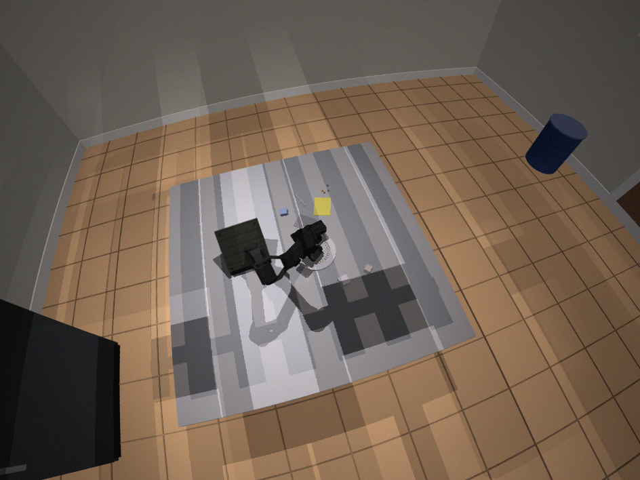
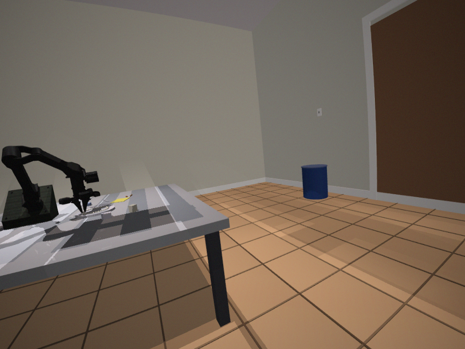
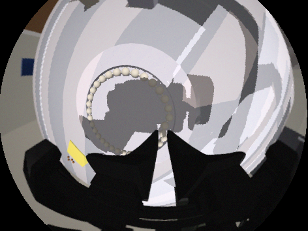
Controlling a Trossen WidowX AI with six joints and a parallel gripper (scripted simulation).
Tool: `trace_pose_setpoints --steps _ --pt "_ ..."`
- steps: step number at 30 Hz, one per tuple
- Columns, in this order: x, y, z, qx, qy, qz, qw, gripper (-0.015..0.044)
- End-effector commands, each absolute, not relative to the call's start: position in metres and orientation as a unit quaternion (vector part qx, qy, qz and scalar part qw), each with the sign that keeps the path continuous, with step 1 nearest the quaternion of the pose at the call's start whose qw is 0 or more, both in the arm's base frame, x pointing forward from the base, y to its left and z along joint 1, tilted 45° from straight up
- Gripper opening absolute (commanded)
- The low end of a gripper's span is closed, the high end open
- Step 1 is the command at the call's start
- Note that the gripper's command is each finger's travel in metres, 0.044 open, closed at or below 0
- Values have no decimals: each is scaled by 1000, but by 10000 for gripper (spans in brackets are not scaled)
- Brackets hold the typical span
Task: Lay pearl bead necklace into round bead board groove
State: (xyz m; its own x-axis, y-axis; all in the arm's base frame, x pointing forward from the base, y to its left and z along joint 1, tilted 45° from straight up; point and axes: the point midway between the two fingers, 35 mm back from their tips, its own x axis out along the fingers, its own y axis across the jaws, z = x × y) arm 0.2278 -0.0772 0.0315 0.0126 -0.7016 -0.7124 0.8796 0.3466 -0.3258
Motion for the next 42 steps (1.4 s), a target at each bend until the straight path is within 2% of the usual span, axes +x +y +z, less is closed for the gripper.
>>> trace_pose_setpoints --steps 1,42 --pt "228 -77 32 106 422 -562 704 0" --pt "222 -75 38 100 423 -561 704 0"
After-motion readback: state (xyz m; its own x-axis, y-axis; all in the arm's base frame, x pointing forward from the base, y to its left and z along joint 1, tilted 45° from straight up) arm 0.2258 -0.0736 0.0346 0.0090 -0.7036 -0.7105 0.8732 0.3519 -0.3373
